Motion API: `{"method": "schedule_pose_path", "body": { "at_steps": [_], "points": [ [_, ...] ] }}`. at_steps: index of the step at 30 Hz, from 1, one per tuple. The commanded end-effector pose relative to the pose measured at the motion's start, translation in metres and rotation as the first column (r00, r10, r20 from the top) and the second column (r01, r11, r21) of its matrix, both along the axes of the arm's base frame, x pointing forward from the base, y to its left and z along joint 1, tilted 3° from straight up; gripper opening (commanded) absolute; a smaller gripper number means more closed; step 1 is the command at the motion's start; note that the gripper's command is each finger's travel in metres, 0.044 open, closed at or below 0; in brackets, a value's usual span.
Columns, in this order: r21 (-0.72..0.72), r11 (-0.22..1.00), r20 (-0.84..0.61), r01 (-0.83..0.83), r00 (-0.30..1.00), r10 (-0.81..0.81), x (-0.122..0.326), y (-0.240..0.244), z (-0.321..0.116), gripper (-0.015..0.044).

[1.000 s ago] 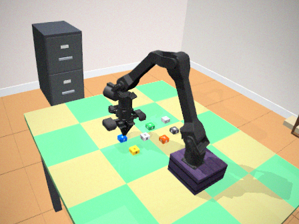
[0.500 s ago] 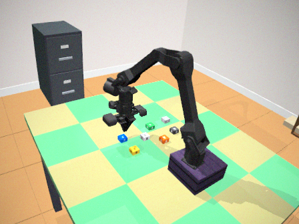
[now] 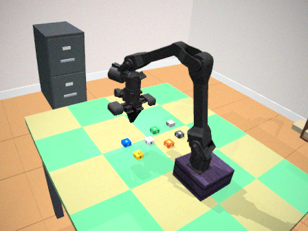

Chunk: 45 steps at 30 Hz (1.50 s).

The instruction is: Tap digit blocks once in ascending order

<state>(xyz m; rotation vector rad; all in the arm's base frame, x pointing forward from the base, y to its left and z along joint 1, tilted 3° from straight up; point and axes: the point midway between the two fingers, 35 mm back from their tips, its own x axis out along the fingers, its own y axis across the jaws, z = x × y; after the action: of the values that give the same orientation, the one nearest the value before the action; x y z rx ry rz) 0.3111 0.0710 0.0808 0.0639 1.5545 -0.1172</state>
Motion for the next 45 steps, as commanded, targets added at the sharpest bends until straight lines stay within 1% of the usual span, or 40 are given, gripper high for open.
{"method": "schedule_pose_path", "body": {
  "at_steps": [1, 4, 11, 13, 15, 17, 24, 45],
  "points": [
    [0.001, 1.000, -0.005, -0.005, 1.000, 0.005, -0.044, 0.008, 0.002, 0.0020],
    [0.001, 1.000, -0.008, -0.005, 1.000, 0.005, -0.073, 0.009, -0.001, 0.0020],
    [0.001, 1.000, -0.008, -0.005, 1.000, 0.005, -0.075, 0.009, -0.004, 0.0020],
    [0.001, 1.000, -0.008, -0.005, 1.000, 0.005, -0.072, 0.009, -0.026, 0.0020],
    [0.001, 1.000, -0.008, -0.005, 1.000, 0.005, -0.072, 0.008, -0.060, 0.0020],
    [0.001, 1.000, -0.008, -0.005, 1.000, 0.005, -0.074, 0.007, -0.081, 0.0020],
    [0.001, 1.000, -0.008, -0.005, 1.000, 0.005, -0.075, 0.006, -0.084, 0.0020],
    [0.001, 1.000, -0.009, -0.005, 1.000, 0.005, -0.075, 0.005, -0.113, 0.0020]
  ]
}}
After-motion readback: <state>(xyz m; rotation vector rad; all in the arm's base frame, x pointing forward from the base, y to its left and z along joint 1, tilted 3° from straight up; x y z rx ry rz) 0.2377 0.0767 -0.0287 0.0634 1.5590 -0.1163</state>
